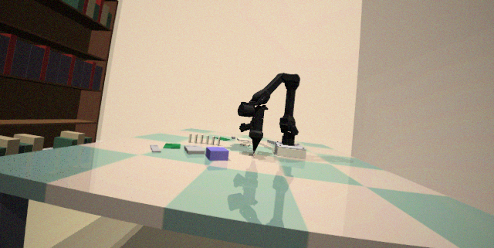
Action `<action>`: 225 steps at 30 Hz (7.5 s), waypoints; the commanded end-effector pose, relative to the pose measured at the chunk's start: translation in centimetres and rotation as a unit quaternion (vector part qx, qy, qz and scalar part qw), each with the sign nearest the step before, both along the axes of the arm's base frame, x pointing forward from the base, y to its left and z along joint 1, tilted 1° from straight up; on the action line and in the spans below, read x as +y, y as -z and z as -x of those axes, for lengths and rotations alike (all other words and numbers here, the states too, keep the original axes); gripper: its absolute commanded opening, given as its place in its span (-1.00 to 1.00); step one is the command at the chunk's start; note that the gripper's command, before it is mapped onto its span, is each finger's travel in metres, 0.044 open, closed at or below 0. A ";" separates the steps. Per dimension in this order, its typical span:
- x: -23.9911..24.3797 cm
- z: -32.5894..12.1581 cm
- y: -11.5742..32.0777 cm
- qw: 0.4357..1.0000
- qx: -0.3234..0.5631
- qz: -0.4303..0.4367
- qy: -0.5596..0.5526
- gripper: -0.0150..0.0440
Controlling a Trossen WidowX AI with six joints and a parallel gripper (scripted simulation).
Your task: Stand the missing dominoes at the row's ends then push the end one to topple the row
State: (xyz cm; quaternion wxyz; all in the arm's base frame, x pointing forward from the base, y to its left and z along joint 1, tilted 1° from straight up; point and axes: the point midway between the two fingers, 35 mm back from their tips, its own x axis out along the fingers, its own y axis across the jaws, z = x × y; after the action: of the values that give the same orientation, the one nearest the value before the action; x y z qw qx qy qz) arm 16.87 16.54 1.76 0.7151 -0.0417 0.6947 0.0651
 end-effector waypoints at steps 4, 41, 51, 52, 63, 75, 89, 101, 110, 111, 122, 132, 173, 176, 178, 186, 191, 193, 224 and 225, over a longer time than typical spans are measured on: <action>0.5 -0.6 -6.6 1.000 -0.001 -0.002 -0.001 -0.13; -9.9 -18.4 -14.1 1.000 -0.009 0.004 -0.017 -0.13; -9.8 -18.9 -11.9 1.000 -0.009 0.004 -0.017 -0.13; -9.7 -19.0 -11.4 1.000 -0.009 0.004 -0.017 -0.13; -9.5 -19.5 -6.0 1.000 -0.009 0.004 -0.017 -0.13; -9.5 -19.0 -1.0 1.000 -0.009 0.004 -0.017 -0.13; -9.5 -19.0 -1.0 1.000 -0.009 0.004 -0.017 0.05; -9.5 -19.0 -1.0 1.000 -0.009 0.004 -0.017 1.00; -9.7 -19.1 -11.4 1.000 -0.009 0.003 -0.016 1.00; -9.8 -18.8 -12.4 1.000 -0.009 0.003 -0.016 1.00; -10.8 -18.3 -13.8 1.000 -0.008 0.003 -0.009 0.82; -22.8 -12.0 -8.1 0.996 -0.003 0.007 0.094 -0.07; -26.3 -7.4 -5.2 0.990 0.000 0.007 0.141 -0.49; -26.3 -7.4 -5.2 0.990 0.000 0.007 0.141 -0.49; -26.3 -7.4 -5.2 0.990 0.000 0.007 0.141 -0.49; -26.3 -7.4 -5.2 0.990 0.000 0.007 0.141 -0.49; -26.3 -7.5 -4.1 0.990 0.000 0.007 0.141 -0.49; -26.2 -7.6 -1.0 0.990 0.000 0.007 0.141 -0.49; -23.3 -7.7 2.6 0.990 0.001 0.005 0.139 -0.49; -23.0 -7.8 1.8 0.990 0.000 0.005 0.139 -0.49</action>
State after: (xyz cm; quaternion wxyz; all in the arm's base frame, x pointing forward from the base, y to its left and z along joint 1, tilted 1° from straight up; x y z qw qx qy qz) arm 24.52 -6.65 -0.96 0.7160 0.0511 0.6952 -0.0374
